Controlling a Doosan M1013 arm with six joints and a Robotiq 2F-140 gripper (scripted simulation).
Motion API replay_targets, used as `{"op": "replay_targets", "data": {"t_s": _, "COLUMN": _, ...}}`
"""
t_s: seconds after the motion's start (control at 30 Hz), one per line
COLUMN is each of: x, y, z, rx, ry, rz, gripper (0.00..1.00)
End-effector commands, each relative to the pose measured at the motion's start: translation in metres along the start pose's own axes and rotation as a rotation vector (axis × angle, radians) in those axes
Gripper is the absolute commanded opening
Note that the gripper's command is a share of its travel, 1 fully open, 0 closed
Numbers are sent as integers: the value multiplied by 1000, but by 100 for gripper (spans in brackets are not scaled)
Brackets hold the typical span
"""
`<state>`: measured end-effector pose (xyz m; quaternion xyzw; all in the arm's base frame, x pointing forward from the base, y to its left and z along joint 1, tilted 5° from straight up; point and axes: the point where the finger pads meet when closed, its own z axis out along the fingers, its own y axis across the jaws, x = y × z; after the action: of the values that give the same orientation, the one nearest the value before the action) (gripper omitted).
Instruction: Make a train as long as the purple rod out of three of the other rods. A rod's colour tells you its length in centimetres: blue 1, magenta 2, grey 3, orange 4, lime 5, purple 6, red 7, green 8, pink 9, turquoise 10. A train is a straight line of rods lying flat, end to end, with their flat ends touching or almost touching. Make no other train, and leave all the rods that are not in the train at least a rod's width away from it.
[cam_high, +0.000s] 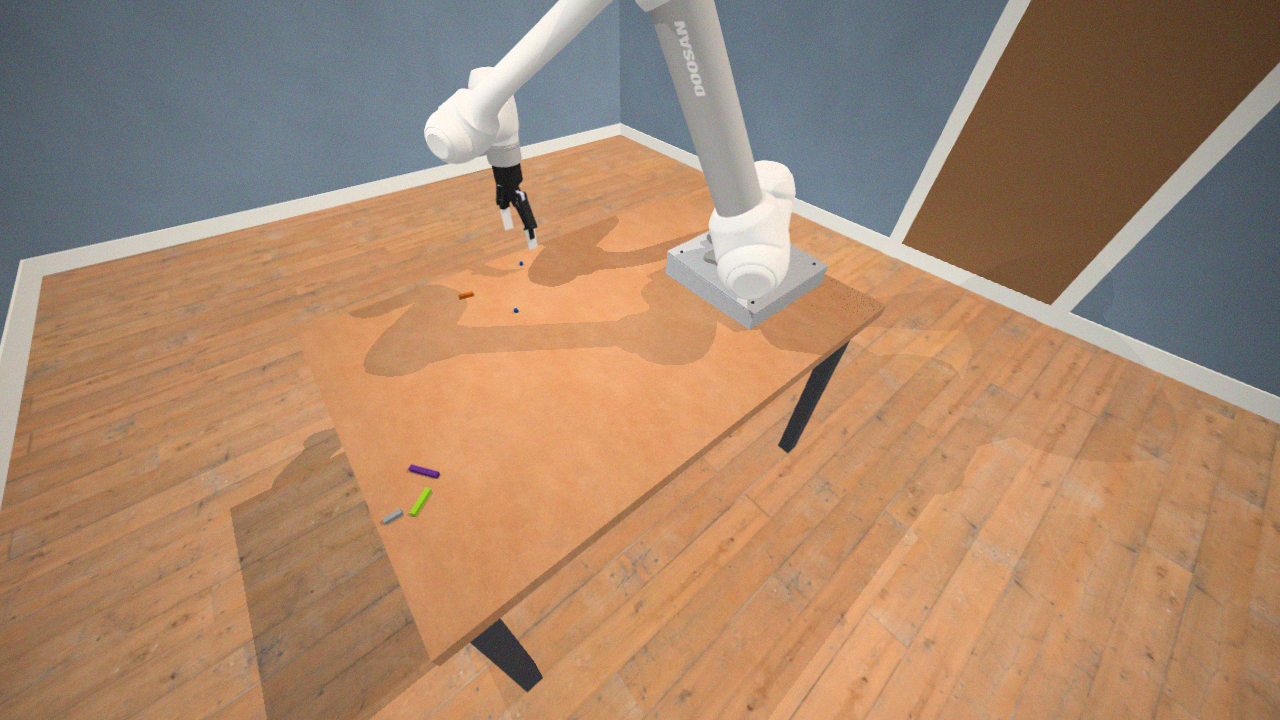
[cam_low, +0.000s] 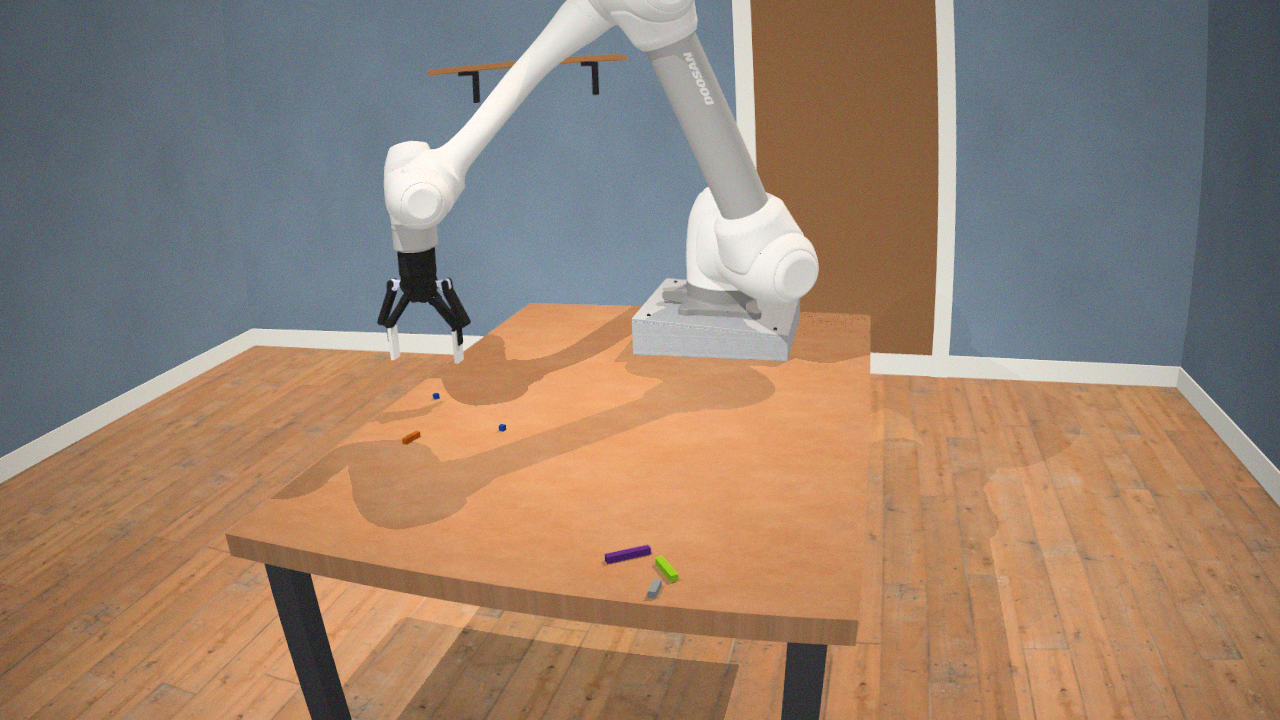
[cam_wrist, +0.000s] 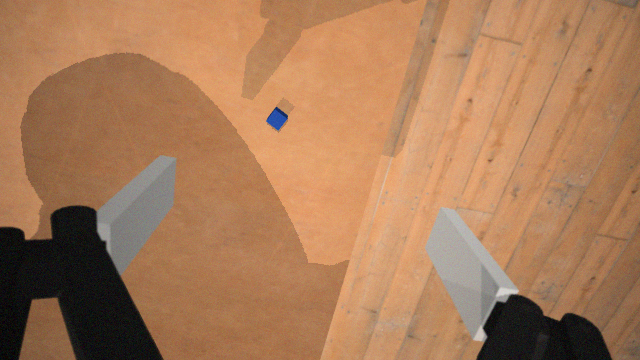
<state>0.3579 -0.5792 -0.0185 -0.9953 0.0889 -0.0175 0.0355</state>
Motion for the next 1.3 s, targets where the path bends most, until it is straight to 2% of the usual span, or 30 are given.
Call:
{"op": "replay_targets", "data": {"t_s": 0.0, "x": 0, "y": 0, "z": 0, "rx": 0, "ry": 0, "rz": 0, "gripper": 100}}
{"op": "replay_targets", "data": {"t_s": 0.23, "x": 6, "y": -6, "z": 0, "rx": 0, "ry": 0, "rz": -28, "gripper": 100}}
{"op": "replay_targets", "data": {"t_s": 0.3, "x": 29, "y": -35, "z": 0, "rx": -1, "ry": 0, "rz": -149, "gripper": 100}}
{"op": "replay_targets", "data": {"t_s": 0.47, "x": 55, "y": -73, "z": 0, "rx": -1, "ry": 0, "rz": -300, "gripper": 100}}
{"op": "replay_targets", "data": {"t_s": 0.53, "x": 55, "y": -73, "z": 0, "rx": -1, "ry": 0, "rz": -300, "gripper": 100}}
{"op": "replay_targets", "data": {"t_s": 0.57, "x": 70, "y": -97, "z": 0, "rx": -1, "ry": 0, "rz": -397, "gripper": 100}}
{"op": "replay_targets", "data": {"t_s": 0.97, "x": 119, "y": -200, "z": 0, "rx": 0, "ry": 0, "rz": -780, "gripper": 100}}
{"op": "replay_targets", "data": {"t_s": 1.27, "x": 119, "y": -201, "z": 0, "rx": 0, "ry": 0, "rz": -785, "gripper": 100}}
